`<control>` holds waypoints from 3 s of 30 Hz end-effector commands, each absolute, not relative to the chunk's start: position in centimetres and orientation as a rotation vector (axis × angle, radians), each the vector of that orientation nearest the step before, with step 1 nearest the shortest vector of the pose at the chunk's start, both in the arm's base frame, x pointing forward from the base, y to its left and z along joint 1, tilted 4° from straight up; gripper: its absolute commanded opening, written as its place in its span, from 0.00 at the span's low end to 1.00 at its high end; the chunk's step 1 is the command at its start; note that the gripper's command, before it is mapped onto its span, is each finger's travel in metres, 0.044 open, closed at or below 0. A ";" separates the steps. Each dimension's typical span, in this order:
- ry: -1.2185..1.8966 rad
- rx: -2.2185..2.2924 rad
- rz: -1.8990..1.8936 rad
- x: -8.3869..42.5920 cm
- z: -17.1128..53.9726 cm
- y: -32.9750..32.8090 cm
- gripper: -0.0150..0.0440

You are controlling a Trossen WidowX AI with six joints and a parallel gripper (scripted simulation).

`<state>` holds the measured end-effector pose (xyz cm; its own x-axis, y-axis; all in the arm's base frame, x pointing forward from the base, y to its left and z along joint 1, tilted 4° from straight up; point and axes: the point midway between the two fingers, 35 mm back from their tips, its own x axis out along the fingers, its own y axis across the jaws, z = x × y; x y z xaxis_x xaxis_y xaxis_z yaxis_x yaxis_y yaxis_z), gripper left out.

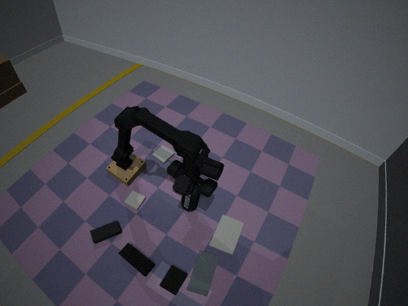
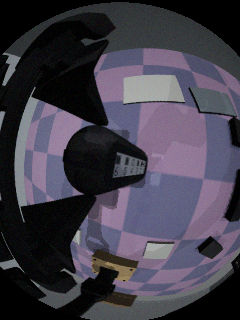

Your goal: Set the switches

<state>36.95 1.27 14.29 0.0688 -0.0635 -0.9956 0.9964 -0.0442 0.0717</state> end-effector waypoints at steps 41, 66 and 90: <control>1.092 1.214 -1.236 36.7 13.8 -2.6 0.83; 1.091 1.213 -1.237 36.6 13.5 -4.6 0.83; 1.090 1.212 -1.237 36.5 13.0 -6.5 0.83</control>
<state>36.70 -6.37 13.68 0.0723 -0.0796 -0.9942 0.9957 -0.0515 0.0765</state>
